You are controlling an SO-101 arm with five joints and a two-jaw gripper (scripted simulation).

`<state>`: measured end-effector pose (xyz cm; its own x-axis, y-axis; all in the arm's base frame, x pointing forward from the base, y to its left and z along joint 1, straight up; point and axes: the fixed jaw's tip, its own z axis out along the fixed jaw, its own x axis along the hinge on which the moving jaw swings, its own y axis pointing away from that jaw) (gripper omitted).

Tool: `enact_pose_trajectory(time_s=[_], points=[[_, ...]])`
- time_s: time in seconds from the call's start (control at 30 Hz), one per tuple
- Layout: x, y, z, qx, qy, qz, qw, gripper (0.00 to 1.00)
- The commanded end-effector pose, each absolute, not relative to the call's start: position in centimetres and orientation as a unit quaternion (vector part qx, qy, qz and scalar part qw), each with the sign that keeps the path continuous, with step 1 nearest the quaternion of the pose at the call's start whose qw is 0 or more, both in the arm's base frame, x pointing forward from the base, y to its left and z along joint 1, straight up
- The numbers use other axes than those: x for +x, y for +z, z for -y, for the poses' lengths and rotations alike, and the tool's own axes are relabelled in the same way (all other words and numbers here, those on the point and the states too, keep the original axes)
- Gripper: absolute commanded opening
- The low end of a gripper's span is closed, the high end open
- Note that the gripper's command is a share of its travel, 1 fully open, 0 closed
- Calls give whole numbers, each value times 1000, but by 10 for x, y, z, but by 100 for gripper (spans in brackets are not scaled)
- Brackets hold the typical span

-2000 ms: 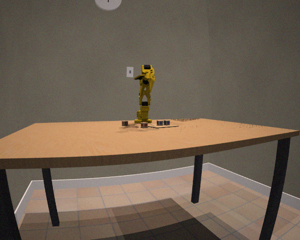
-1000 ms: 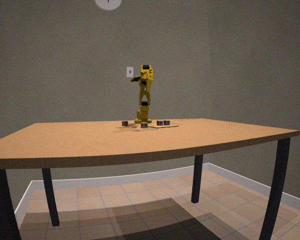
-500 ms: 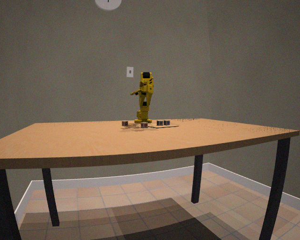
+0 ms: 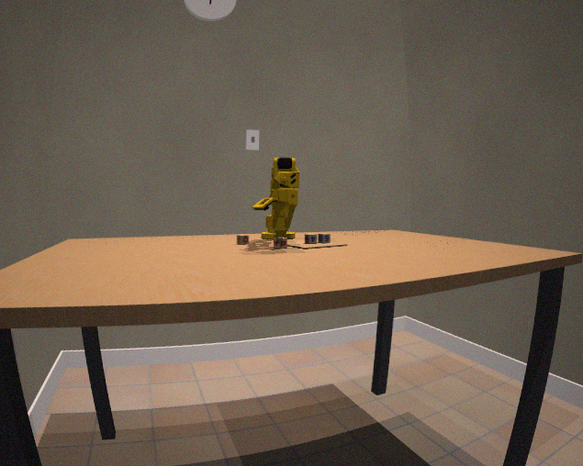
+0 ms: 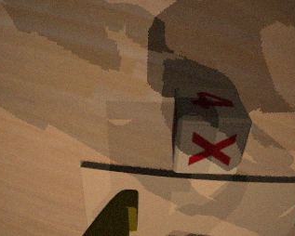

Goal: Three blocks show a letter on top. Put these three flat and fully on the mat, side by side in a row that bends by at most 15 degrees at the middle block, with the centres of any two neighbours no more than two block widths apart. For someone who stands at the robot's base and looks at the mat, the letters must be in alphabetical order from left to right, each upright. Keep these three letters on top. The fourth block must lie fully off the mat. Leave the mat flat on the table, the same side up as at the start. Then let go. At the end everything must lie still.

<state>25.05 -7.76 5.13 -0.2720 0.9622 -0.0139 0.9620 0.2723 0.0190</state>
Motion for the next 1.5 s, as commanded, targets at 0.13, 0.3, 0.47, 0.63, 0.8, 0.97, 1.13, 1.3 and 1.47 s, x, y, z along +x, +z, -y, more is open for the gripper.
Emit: enact_pose_trajectory(time_s=[0.13,0.3,0.47,0.63,0.8,0.97,1.13,1.3,1.47], points=[[256,66,80,605,15,-795,43,32],[256,66,80,605,15,-795,43,32],[256,66,80,605,15,-795,43,32],[257,68,80,608,17,-793,48,32],[257,68,80,608,17,-793,48,32],[257,68,80,608,17,-793,48,32],[257,68,80,608,17,-793,48,32],[257,67,80,608,16,-793,46,32],[257,63,81,608,15,-793,44,32]])
